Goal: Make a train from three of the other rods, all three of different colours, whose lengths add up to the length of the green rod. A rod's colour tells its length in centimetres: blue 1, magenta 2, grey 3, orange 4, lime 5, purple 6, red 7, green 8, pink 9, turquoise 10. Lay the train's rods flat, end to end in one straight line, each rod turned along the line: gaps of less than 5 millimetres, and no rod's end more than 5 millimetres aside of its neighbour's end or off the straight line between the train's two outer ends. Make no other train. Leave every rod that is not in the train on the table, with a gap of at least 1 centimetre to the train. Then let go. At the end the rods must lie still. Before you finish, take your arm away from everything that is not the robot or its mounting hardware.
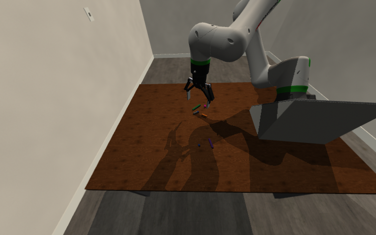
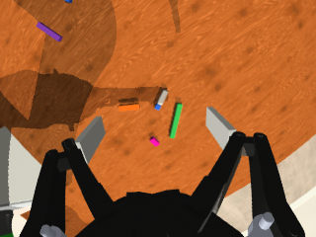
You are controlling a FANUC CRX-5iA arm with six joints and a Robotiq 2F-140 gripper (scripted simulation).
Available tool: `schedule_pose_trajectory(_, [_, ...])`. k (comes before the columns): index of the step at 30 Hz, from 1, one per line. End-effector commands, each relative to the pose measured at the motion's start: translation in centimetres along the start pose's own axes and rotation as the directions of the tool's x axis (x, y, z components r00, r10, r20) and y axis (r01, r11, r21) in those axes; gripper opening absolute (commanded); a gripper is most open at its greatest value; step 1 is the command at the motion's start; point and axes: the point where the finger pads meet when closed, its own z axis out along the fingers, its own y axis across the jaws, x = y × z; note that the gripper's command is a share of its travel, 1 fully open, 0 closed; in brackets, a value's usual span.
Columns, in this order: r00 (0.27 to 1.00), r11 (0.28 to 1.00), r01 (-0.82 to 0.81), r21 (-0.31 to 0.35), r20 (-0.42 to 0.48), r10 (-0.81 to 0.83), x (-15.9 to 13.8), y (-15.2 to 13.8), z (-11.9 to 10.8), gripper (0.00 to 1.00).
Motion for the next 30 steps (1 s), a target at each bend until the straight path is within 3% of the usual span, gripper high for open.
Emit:
schedule_pose_trajectory(1, [0.995, 0.995, 0.099, 0.007, -0.004, -0.099, 0.0, -0.3, 0.1, 1.00])
schedule_pose_trajectory(2, [0.980, 0.980, 0.197, 0.007, -0.004, -0.197, -0.1, -0.6, 0.2, 1.00])
schedule_pose_trajectory(11, [0.882, 0.882, 0.472, 0.005, -0.006, -0.472, -0.3, -1.6, 0.5, 1.00])
schedule_pose_trajectory(16, [0.789, 0.789, 0.615, 0.004, -0.007, -0.615, -0.4, -2.2, 0.6, 1.00])
schedule_pose_trajectory(18, [0.789, 0.789, 0.615, 0.004, -0.007, -0.615, -0.4, -2.2, 0.6, 1.00])
schedule_pose_trajectory(19, [0.724, 0.724, 0.690, 0.003, -0.007, -0.690, -0.5, -2.5, 0.7, 1.00])
schedule_pose_trajectory(30, [0.434, 0.434, 0.901, 0.001, -0.008, -0.901, -0.8, -3.7, 1.1, 1.00])
